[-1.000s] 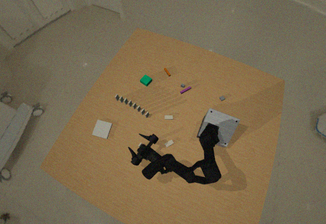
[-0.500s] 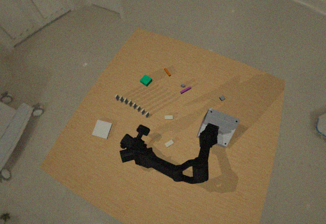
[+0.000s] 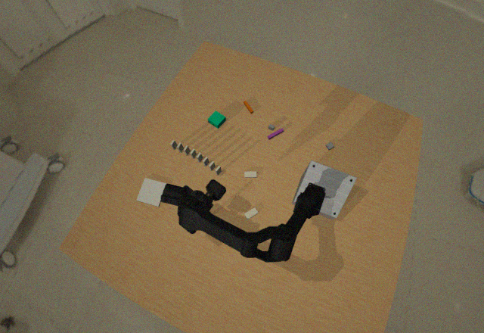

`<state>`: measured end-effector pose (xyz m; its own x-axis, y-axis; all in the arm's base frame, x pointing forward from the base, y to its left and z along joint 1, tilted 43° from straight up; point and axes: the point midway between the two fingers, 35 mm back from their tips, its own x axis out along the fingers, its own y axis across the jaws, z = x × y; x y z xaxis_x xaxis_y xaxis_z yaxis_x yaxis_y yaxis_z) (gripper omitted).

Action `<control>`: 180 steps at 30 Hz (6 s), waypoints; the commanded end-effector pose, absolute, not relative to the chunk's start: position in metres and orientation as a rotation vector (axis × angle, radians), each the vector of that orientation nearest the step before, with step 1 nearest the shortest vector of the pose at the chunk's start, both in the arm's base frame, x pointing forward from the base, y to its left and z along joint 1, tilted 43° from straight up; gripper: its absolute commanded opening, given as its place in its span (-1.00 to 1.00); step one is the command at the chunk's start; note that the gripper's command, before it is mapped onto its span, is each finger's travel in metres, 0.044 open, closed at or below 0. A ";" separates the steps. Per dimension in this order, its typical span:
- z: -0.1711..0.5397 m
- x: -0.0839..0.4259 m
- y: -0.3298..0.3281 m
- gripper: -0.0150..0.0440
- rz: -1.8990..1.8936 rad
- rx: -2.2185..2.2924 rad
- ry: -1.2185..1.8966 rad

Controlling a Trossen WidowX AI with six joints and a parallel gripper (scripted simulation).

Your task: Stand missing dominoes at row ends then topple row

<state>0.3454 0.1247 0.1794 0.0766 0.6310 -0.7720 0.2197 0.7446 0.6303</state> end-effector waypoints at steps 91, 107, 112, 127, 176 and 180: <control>0.085 0.360 -0.026 -0.13 0.382 0.779 1.538; 0.025 0.361 0.031 -0.13 0.387 0.782 1.536; 0.013 0.359 0.044 -0.13 0.390 0.785 1.536; 0.013 0.359 0.044 0.23 0.390 0.785 1.536; 0.013 0.279 -0.022 1.00 0.836 0.265 1.295; -0.010 0.282 -0.001 1.00 0.835 0.265 1.295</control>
